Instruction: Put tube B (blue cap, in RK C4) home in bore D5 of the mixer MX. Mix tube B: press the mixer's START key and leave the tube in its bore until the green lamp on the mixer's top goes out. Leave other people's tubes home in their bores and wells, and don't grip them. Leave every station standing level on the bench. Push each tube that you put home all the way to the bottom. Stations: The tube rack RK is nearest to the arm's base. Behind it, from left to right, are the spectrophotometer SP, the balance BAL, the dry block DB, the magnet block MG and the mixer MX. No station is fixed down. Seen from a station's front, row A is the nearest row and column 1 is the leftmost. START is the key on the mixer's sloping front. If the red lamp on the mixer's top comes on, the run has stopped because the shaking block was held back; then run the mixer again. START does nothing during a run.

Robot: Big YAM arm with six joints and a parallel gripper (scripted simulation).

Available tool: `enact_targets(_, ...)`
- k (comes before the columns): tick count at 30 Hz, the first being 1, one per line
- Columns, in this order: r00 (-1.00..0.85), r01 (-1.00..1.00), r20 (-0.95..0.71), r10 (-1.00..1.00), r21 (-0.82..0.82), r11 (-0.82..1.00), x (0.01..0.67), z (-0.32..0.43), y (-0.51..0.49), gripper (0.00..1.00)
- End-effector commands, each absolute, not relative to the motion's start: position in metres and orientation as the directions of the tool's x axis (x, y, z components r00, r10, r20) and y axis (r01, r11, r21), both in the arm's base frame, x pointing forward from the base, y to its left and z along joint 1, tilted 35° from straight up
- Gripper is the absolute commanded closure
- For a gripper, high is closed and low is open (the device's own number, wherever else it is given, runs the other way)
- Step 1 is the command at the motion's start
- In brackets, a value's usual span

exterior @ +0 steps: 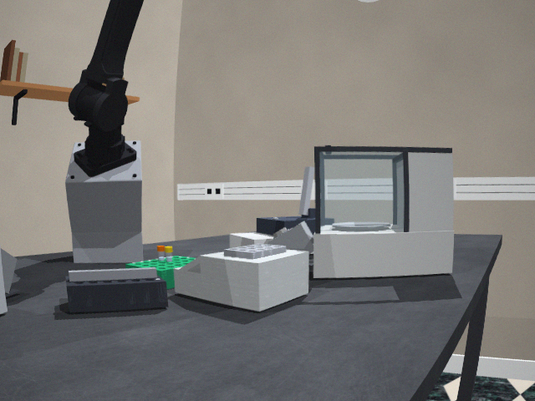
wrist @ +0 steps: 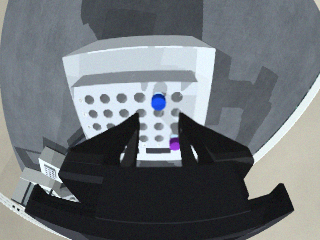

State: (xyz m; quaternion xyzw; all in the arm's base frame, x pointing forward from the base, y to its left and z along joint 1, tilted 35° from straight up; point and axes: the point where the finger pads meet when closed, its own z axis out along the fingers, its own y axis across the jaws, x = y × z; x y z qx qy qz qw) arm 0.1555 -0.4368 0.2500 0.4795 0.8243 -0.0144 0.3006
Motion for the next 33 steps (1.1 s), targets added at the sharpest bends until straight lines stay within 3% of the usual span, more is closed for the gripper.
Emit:
enact_targets(1,-0.355,0.796,-0.562,0.747,0.236,0.557,0.149,0.287,-0.449,0.64)
enact_targets(33,-0.360,0.795,-0.543,0.759,0.247,0.554,0.143,0.294,-0.437,0.64)
